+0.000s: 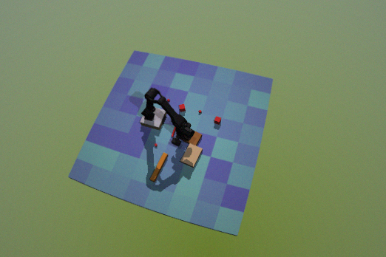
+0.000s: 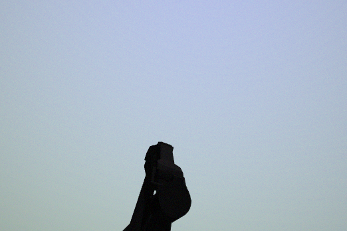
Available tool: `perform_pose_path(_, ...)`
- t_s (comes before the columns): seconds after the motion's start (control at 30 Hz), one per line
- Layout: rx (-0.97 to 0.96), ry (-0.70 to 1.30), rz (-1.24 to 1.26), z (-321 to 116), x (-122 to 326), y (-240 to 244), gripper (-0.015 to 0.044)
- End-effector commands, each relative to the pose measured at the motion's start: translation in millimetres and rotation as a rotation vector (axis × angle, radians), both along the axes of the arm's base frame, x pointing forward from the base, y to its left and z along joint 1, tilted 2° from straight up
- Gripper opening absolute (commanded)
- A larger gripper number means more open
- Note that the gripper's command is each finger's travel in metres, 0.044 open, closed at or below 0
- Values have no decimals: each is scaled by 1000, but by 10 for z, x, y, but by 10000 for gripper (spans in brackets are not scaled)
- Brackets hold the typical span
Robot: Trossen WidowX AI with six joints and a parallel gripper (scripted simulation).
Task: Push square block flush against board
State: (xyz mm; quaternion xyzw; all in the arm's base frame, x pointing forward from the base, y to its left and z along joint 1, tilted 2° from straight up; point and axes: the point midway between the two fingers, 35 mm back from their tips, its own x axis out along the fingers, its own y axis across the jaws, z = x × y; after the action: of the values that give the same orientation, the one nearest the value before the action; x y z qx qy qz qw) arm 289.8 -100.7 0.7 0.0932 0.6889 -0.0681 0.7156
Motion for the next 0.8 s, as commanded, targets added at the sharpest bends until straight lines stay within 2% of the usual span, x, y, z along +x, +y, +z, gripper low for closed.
perform_pose_path(0.0,-3,2,-4,4,61,-20,0)
perform_pose_path(0.3,-3,1,-4,17,207,-56,0)
perform_pose_path(0.77,-2,3,-4,9,33,-15,0)
